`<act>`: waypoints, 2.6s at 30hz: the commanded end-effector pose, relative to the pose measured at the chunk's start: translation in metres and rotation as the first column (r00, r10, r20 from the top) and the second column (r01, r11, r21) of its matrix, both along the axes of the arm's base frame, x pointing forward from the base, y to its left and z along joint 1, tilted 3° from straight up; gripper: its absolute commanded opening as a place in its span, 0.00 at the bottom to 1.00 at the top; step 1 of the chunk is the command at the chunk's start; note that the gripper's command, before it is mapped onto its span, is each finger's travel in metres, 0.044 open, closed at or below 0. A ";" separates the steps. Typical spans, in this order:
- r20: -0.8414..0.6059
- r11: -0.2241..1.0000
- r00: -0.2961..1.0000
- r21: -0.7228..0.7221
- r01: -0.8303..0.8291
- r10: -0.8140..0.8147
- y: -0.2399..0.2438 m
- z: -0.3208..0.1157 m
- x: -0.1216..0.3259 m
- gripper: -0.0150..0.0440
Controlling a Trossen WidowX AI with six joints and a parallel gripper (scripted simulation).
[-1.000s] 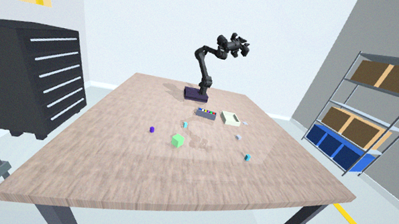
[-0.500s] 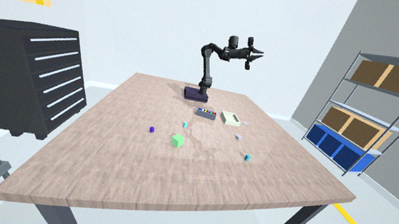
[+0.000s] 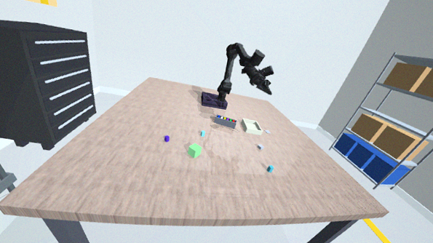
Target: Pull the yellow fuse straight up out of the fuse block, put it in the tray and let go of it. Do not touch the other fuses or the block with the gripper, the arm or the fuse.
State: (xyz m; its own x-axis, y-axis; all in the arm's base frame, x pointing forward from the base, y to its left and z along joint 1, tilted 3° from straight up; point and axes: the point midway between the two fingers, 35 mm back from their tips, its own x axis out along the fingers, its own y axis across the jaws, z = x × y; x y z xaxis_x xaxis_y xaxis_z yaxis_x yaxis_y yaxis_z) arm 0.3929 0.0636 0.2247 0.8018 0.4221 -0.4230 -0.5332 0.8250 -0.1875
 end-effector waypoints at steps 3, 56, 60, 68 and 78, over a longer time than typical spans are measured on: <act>-0.502 0.921 0.796 -0.002 0.390 -0.338 -0.063 -0.090 -0.014 0.37; -0.810 0.562 -0.018 -0.423 0.711 -0.586 -0.127 -0.202 -0.109 0.37; -0.810 0.562 -0.018 -0.423 0.711 -0.586 -0.127 -0.204 -0.109 0.37; -0.810 0.562 -0.018 -0.423 0.711 -0.586 -0.127 -0.204 -0.109 0.37; -0.810 0.562 -0.018 -0.423 0.711 -0.586 -0.127 -0.209 -0.109 0.37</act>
State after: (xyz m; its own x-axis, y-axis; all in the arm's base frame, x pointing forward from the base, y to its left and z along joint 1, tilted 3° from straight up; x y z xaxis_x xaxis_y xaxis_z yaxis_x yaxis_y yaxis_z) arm 0.2846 -0.0630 0.0190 -0.0074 0.0188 -0.9998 0.4601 0.8878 0.0133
